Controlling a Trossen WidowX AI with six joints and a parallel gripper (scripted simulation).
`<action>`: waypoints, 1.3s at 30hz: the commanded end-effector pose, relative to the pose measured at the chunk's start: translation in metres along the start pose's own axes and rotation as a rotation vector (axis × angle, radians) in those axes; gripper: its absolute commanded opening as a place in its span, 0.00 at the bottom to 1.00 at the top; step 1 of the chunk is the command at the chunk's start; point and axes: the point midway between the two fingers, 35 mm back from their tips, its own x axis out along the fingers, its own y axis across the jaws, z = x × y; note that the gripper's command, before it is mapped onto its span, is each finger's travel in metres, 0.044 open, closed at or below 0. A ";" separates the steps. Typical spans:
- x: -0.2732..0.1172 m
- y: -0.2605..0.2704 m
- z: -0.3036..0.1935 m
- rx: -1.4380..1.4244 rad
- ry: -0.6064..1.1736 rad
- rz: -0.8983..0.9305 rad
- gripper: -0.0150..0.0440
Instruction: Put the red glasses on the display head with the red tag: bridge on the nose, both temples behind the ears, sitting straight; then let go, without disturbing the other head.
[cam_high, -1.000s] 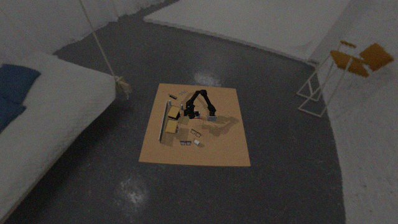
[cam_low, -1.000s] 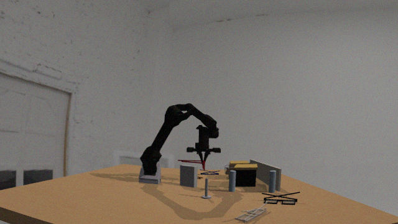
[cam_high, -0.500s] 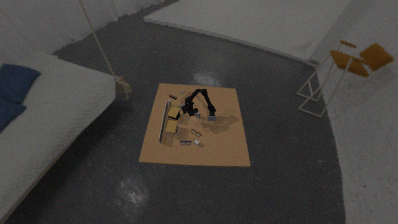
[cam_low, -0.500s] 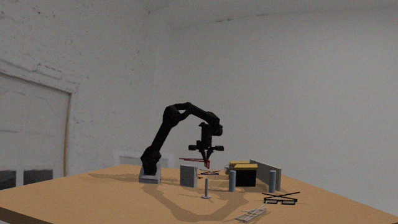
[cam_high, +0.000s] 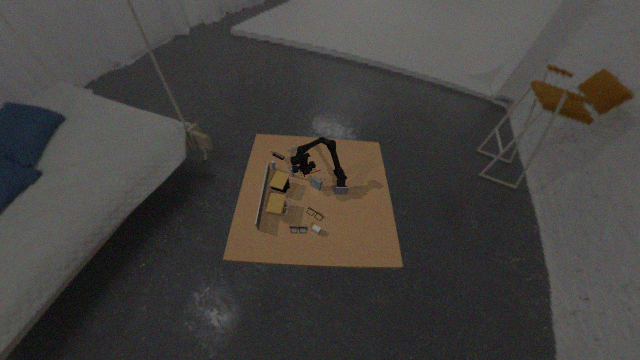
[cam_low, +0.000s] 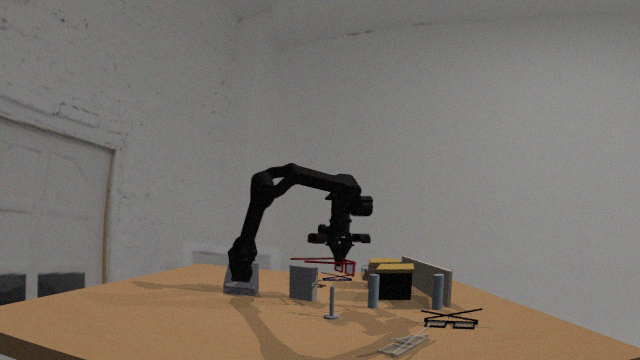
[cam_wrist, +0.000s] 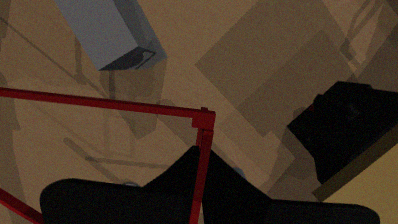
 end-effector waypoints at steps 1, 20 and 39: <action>-0.004 0.012 -0.032 -0.060 0.011 -0.010 0.25; -0.003 0.043 -0.082 -0.178 0.029 0.005 0.25; 0.056 0.043 -0.084 -0.177 0.032 0.005 0.25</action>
